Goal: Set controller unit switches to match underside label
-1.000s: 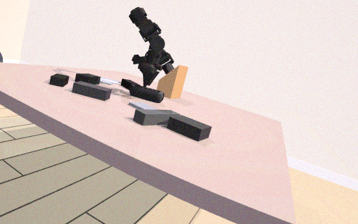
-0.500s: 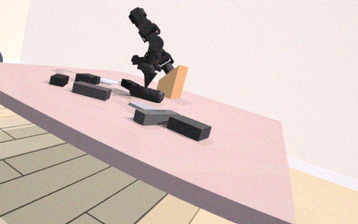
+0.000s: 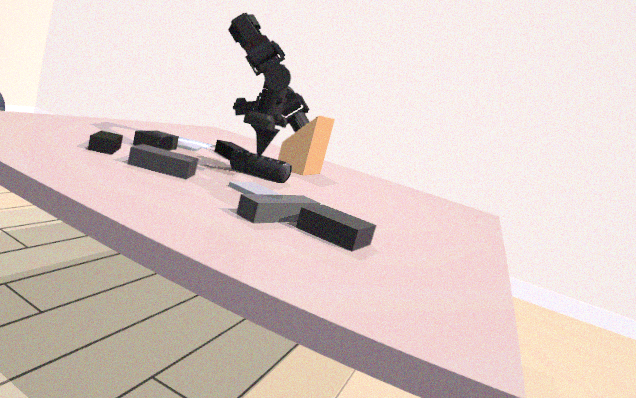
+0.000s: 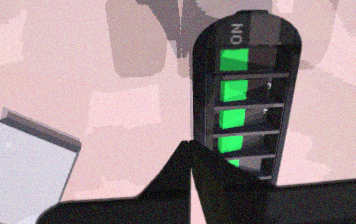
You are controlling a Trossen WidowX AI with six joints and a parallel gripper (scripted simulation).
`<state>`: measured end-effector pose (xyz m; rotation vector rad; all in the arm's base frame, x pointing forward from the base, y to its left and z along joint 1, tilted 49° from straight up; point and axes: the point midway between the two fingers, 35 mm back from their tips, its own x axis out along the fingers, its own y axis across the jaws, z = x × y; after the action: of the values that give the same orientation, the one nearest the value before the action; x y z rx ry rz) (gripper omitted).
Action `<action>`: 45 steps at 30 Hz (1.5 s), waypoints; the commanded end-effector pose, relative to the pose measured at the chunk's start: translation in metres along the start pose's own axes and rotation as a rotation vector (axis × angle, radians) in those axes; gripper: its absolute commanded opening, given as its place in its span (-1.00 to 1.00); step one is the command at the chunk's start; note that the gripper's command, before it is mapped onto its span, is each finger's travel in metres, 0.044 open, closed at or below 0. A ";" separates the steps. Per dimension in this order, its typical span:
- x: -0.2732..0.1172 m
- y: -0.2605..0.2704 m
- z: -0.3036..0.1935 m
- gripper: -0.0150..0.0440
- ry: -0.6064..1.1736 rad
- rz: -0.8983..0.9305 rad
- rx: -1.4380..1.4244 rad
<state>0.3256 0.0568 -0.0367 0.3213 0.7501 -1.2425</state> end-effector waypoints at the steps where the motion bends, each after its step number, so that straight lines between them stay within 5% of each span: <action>1: -0.008 0.001 0.000 -0.31 0.001 0.000 0.000; 5: -0.048 0.000 -0.001 0.04 0.002 0.000 0.000; 10: -0.050 0.000 -0.001 0.49 0.002 0.000 0.000; 21: -0.050 0.000 -0.001 -0.49 0.002 0.000 0.000; 32: -0.050 0.000 -0.001 -0.49 0.002 0.000 0.000; 45: -0.049 0.000 0.000 0.67 -0.003 0.002 -0.004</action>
<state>0.3193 0.0931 -0.0038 0.3165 0.7489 -1.2392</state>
